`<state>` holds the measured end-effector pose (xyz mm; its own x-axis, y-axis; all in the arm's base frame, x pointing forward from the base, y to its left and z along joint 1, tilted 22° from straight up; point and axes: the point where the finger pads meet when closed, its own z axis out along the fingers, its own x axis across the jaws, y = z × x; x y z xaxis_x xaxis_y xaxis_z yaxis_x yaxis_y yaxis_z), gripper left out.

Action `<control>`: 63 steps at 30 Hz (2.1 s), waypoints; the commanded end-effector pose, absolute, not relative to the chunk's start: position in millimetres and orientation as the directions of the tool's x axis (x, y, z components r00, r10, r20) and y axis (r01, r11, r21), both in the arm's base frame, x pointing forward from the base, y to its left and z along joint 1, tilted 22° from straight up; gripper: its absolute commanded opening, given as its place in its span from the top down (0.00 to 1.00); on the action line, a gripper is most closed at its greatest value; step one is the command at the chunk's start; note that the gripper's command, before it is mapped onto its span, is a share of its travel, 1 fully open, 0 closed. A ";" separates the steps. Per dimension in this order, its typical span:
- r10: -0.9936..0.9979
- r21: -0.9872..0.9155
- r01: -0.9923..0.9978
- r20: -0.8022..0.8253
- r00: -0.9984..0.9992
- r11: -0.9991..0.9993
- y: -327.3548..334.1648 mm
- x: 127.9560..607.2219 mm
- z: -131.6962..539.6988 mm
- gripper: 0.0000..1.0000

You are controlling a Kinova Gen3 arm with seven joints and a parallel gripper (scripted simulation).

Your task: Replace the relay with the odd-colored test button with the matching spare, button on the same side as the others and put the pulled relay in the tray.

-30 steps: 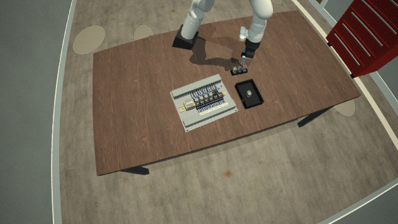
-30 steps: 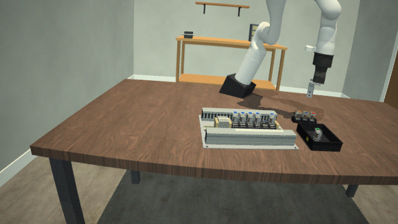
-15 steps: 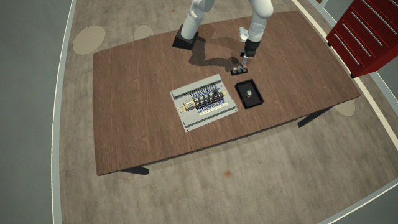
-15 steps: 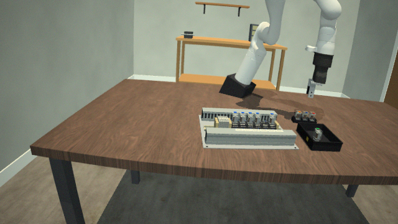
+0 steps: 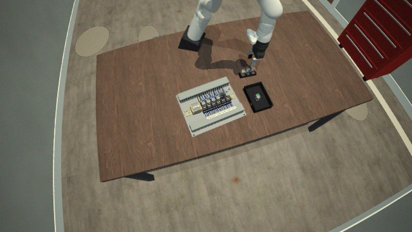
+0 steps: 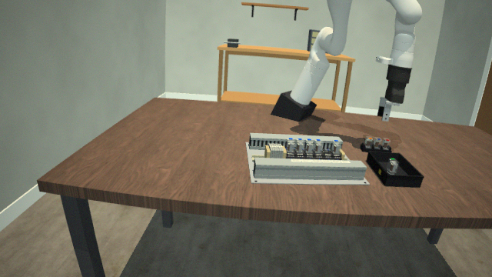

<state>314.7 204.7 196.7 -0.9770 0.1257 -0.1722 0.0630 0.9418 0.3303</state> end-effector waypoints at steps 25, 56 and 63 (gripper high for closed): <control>0.061 0.323 -0.003 -0.188 -0.980 0.947 214.1 319.8 170.7 0.00; 0.067 0.322 0.002 -0.190 -0.980 0.947 231.0 327.7 127.0 0.00; 0.069 0.323 0.004 -0.190 -0.979 0.947 232.0 327.5 125.8 0.00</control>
